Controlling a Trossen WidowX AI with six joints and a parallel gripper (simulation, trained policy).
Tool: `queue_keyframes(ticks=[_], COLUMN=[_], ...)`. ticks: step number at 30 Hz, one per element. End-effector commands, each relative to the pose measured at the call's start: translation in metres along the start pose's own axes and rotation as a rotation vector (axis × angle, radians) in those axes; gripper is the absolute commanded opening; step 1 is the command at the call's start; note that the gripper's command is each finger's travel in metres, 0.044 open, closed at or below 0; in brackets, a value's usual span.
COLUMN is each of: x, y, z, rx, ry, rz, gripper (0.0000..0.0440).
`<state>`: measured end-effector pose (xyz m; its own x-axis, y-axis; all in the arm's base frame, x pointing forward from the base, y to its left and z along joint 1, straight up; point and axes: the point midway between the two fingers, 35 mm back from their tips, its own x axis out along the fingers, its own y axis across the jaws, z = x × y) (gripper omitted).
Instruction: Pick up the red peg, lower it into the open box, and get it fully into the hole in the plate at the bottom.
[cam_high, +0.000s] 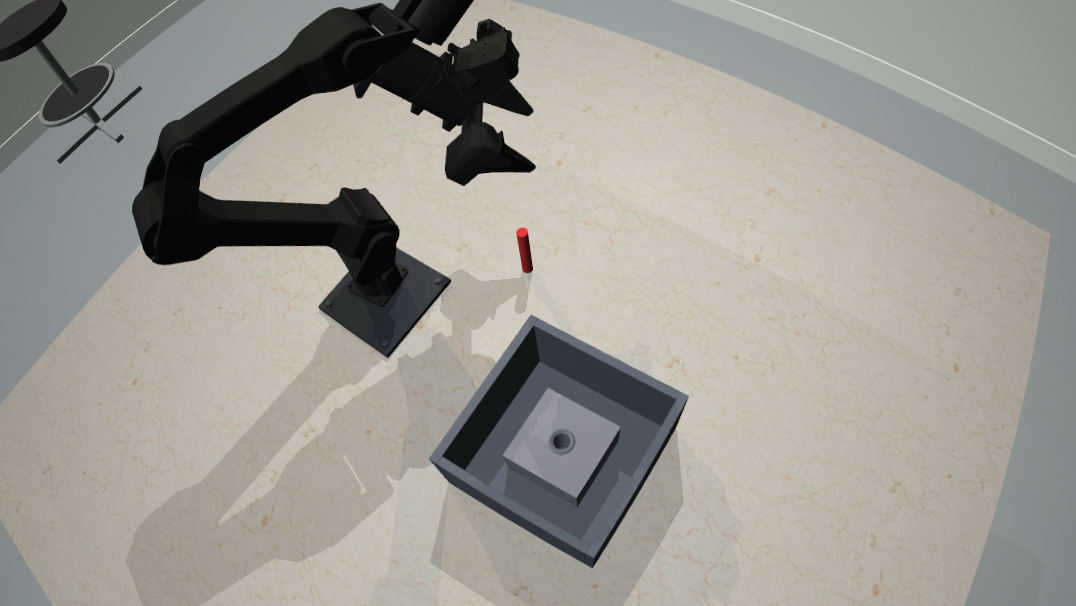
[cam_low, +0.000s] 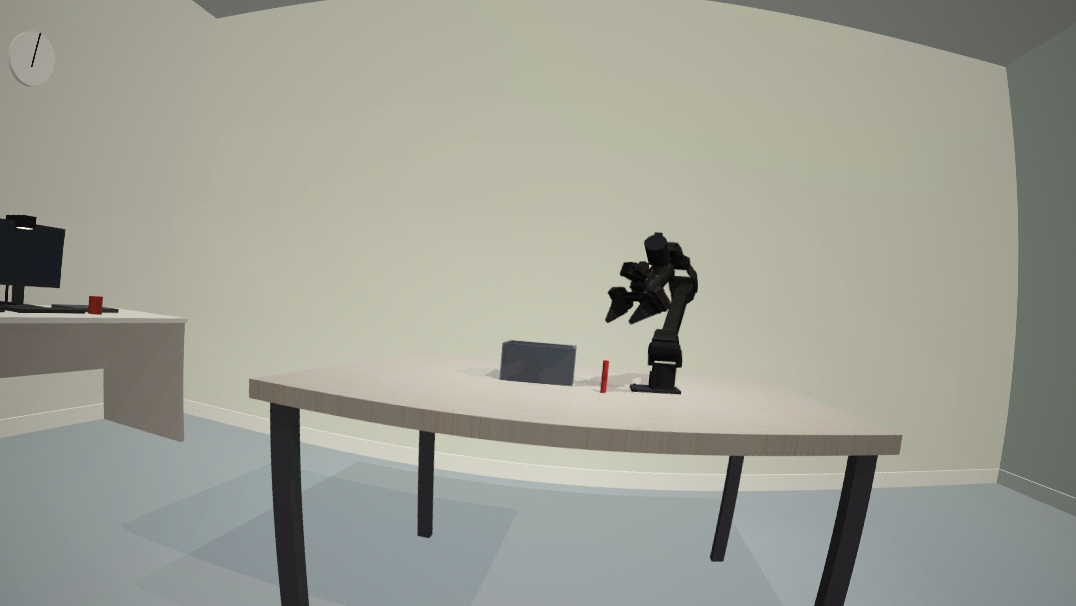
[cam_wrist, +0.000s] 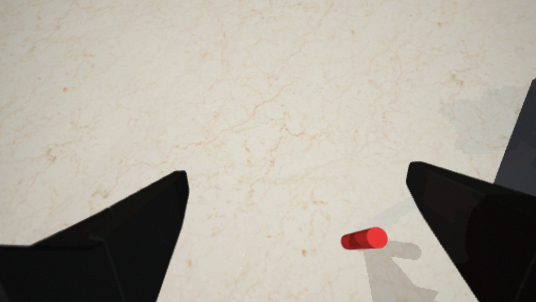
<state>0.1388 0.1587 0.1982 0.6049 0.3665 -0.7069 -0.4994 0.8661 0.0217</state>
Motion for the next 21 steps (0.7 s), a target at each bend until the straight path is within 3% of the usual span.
queue_keyframes(ticks=[1,21], x=[0.004,0.031], y=[-0.006,-0.042], z=[-0.005,-0.046], rx=[0.088,0.672], ry=[0.056,0.359], rz=[-0.031,-0.295], gripper=[0.044,0.044])
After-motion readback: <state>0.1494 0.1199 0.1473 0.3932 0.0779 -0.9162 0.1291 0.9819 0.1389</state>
